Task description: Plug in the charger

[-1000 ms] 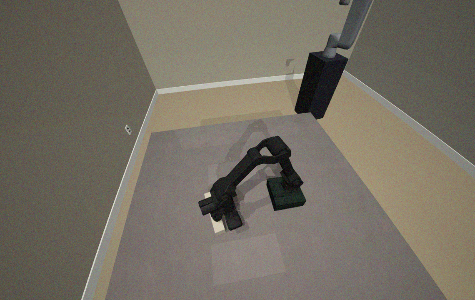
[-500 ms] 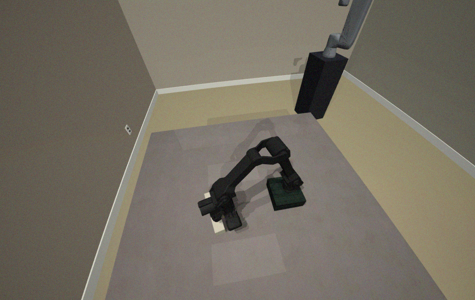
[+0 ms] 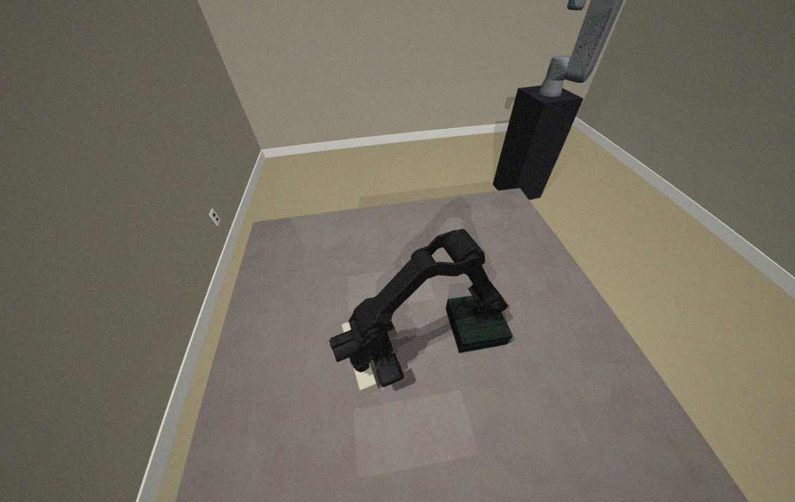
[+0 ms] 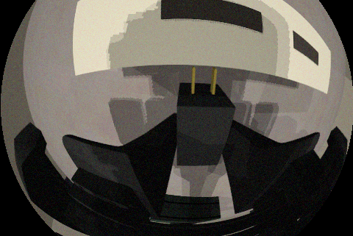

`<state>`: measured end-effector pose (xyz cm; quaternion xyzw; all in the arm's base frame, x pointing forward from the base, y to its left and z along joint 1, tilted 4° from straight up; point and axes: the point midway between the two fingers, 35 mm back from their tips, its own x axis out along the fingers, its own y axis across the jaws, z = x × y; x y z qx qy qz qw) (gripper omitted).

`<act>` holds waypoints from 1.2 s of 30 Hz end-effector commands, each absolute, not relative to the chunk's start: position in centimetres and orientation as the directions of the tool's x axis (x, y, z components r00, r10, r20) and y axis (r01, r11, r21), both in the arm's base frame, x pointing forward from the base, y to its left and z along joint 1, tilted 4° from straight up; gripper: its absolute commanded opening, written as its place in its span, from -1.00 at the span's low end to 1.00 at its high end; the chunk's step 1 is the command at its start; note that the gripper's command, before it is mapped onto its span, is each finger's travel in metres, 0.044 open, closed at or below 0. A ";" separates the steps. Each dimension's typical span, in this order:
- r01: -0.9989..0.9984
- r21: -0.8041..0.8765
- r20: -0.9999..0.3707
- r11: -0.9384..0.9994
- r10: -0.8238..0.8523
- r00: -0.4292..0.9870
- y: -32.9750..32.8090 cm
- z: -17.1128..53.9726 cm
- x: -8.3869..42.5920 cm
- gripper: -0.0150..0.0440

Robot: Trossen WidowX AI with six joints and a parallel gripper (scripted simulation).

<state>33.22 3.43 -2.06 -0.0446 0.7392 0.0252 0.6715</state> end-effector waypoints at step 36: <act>-0.104 -0.018 -0.995 0.994 -0.028 -0.094 3.6 -2.1 33.8 -0.49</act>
